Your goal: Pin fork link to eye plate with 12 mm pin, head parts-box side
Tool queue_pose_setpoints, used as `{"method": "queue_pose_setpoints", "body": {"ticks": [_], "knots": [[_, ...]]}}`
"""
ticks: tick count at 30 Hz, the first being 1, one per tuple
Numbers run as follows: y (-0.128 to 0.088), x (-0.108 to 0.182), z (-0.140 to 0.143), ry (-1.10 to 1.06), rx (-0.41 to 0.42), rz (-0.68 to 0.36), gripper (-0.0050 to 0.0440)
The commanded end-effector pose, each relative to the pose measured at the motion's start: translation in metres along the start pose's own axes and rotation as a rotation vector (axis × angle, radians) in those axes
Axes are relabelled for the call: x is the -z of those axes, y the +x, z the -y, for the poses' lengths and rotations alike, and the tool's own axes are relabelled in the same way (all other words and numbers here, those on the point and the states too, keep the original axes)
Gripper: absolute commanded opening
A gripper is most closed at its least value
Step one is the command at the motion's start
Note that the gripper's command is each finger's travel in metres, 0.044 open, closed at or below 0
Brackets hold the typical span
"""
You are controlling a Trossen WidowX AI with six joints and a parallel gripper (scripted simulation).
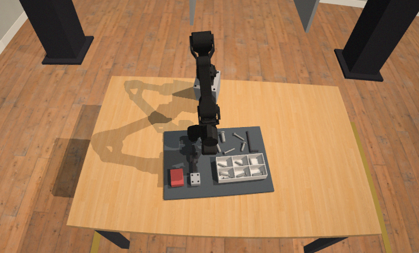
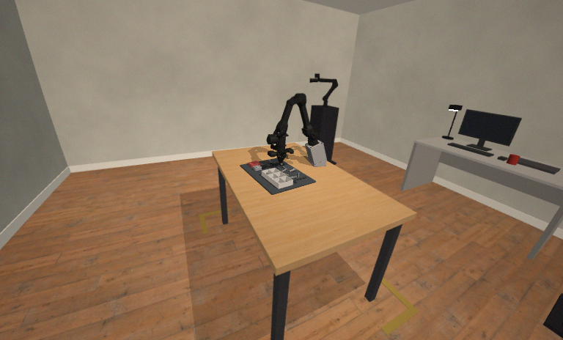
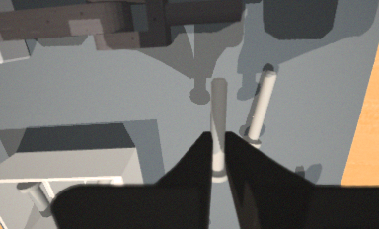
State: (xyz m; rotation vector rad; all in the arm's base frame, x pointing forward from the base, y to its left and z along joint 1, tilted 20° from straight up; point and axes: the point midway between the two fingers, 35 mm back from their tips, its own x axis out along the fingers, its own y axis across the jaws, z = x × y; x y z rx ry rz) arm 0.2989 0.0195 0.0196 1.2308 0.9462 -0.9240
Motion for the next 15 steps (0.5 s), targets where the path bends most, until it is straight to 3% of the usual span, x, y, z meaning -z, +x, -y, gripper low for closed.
{"method": "queue_pose_setpoints", "body": {"ticks": [1,4,10,15], "knots": [[-0.007,0.001,-0.002,0.005,-0.028,0.003,-0.005],[-0.007,0.003,0.003,0.005,-0.028,0.003,-0.005],[-0.004,0.023,0.057,0.005,-0.024,0.002,-0.005],[-0.004,0.024,0.06,0.005,-0.024,0.001,-0.005]]}}
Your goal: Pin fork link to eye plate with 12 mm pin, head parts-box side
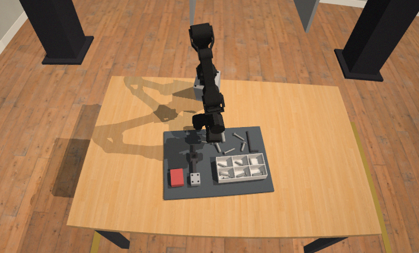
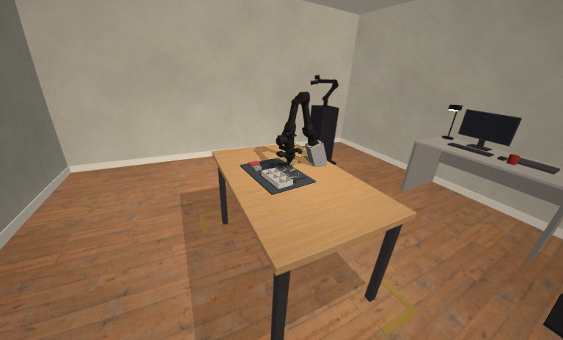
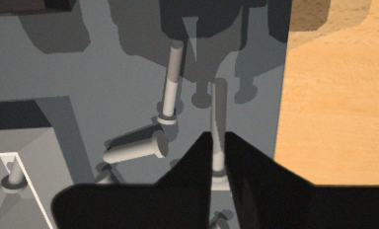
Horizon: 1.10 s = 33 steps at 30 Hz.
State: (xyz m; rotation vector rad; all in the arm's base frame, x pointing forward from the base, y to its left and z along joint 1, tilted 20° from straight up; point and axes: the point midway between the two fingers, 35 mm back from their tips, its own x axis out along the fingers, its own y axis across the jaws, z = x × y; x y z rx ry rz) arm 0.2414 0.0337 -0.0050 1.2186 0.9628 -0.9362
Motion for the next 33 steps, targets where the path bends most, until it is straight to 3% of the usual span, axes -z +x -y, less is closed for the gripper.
{"method": "queue_pose_setpoints", "body": {"ticks": [1,33], "knots": [[-0.007,0.003,-0.001,0.011,-0.044,0.002,-0.005],[0.006,0.002,0.002,0.006,-0.025,0.002,-0.005]]}}
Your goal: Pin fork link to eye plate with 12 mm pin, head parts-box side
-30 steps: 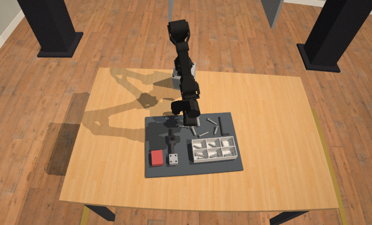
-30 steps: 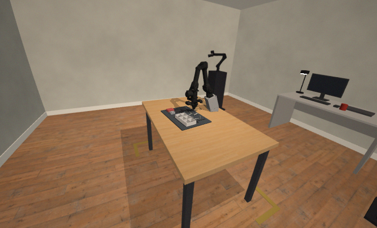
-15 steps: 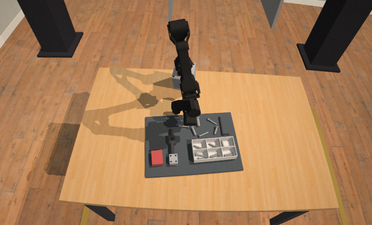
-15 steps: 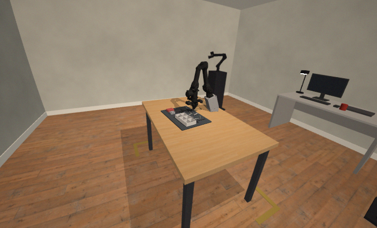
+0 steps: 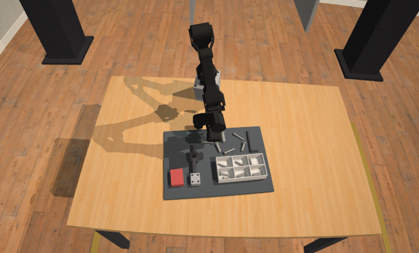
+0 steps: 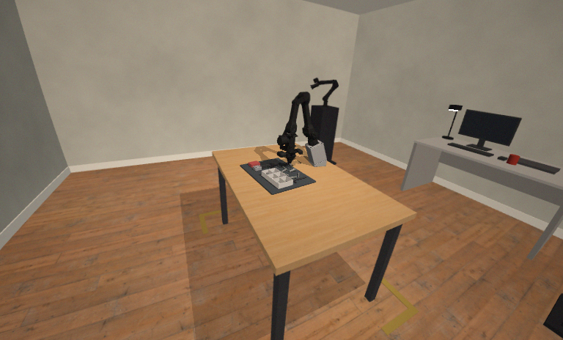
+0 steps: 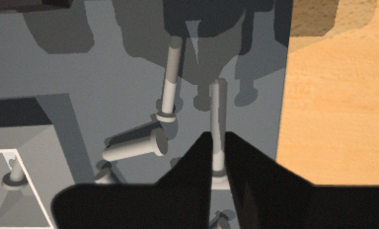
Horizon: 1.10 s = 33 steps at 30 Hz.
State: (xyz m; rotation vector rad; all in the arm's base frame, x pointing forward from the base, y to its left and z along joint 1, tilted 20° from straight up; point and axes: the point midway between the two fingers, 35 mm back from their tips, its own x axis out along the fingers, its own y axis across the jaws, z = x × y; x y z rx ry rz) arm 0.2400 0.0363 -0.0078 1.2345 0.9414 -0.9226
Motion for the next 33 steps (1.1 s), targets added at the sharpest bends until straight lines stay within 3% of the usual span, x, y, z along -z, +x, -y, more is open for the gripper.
{"method": "queue_pose_setpoints", "body": {"ticks": [1,33], "knots": [[0.005,0.0,0.0,-0.003,-0.001,0.0,-0.005],[0.033,0.0,-0.001,-0.004,-0.003,-0.002,-0.005]]}}
